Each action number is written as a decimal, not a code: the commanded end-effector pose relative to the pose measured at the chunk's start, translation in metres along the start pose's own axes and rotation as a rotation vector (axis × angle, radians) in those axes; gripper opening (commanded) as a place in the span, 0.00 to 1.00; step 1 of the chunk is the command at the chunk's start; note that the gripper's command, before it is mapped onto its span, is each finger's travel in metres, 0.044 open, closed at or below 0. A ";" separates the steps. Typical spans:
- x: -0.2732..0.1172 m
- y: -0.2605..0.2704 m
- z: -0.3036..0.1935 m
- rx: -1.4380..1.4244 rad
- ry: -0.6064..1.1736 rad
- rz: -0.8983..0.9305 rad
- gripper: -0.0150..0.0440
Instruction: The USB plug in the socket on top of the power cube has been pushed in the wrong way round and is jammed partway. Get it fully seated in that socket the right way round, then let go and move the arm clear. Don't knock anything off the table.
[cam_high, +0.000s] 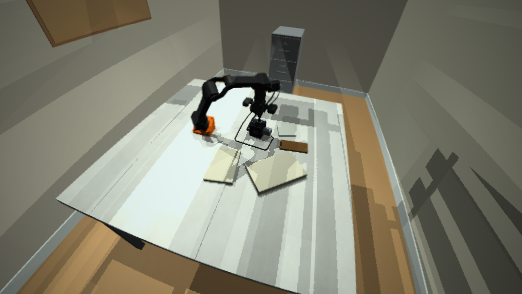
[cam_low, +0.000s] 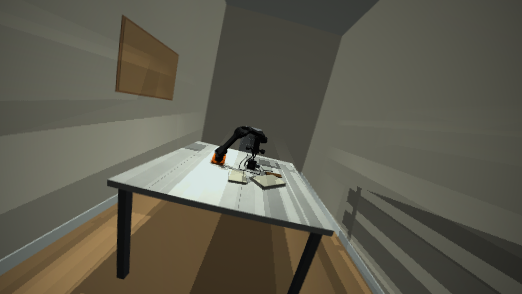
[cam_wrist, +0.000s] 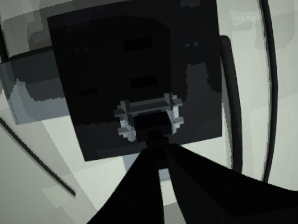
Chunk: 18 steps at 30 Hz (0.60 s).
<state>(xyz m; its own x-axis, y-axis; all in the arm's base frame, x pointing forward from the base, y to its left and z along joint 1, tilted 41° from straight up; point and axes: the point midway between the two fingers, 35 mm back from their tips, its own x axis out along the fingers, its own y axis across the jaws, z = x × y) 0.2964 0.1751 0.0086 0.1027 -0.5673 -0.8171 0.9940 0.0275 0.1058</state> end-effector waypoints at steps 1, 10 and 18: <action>0.001 0.000 0.000 -0.006 -0.002 0.003 0.25; 0.002 0.000 0.000 -0.006 -0.002 0.003 0.25; 0.003 0.000 0.001 -0.006 -0.002 0.003 0.25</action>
<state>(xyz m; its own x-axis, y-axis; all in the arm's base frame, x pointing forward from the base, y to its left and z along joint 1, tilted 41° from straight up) 0.2964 0.1747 0.0076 0.1038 -0.5660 -0.8178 0.9939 0.0292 0.1060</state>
